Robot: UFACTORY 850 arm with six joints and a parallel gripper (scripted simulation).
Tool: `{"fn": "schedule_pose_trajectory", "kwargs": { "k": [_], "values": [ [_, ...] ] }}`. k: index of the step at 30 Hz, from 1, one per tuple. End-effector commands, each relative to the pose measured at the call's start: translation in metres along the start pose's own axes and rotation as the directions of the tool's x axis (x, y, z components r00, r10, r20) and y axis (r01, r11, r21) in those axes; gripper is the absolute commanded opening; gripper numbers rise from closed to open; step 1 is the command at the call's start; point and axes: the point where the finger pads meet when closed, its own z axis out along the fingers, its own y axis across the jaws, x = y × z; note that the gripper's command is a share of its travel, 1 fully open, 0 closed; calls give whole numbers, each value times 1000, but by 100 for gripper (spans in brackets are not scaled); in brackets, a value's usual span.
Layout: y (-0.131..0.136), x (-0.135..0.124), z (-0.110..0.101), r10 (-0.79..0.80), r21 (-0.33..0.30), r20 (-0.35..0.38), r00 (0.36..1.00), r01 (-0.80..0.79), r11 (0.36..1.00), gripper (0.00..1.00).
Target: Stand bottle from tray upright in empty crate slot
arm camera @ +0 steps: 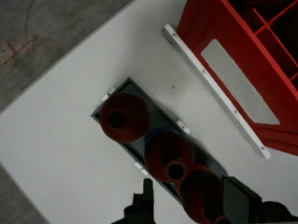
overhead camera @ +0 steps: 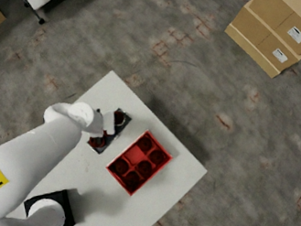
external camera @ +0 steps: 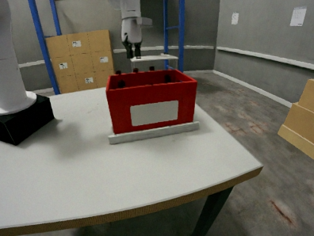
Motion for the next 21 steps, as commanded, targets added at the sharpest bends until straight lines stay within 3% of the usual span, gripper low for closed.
{"fn": "schedule_pose_trajectory", "kwargs": {
  "k": [1,21],
  "values": [
    [-1,1,5,0,2,-1,1000,0,1000,65],
    [-1,1,28,0,2,-1,1000,0,1000,65]
  ]
}}
